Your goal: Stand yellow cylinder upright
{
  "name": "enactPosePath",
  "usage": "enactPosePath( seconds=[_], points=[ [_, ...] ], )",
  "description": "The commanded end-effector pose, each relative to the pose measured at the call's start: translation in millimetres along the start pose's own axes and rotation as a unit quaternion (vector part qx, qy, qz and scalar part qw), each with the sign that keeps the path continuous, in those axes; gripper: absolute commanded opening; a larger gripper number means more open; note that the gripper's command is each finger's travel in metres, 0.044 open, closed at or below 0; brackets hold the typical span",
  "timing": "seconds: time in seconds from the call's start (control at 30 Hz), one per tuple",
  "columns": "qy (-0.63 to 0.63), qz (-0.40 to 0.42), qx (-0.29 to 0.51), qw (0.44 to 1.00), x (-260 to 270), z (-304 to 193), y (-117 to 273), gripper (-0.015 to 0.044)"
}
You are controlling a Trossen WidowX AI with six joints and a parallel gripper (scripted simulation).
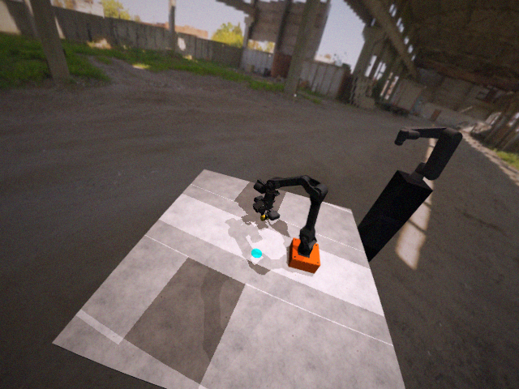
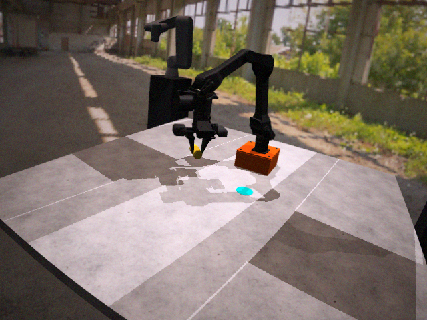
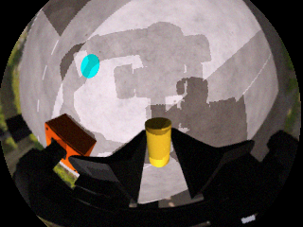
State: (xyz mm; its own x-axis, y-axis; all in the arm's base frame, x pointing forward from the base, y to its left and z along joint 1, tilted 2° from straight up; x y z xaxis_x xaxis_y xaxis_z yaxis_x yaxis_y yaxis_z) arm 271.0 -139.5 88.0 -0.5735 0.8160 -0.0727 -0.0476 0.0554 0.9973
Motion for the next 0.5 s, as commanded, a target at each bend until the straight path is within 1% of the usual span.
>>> enactPosePath(
  seconds=[0.0,0.47],
  points=[
    [-0.003,-0.001,-0.004,1.0,0,1,11,0.0105],
    [-0.004,0.004,-0.004,1.0,5,0,35,0.0105]
  ],
)
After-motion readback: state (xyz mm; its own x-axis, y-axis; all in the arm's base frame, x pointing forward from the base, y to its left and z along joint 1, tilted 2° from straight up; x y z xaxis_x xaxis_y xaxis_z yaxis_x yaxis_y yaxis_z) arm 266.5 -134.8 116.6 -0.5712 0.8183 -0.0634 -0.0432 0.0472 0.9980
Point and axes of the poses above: the point midway between the two fingers, 35 mm back from their tips, its own y axis back along the fingers, its own x axis across the jaws, z = x × y, the point moved 2 cm from there along y, back along the fingers, and after that the axes turned 14 degrees about -y, right-handed, at the moved point
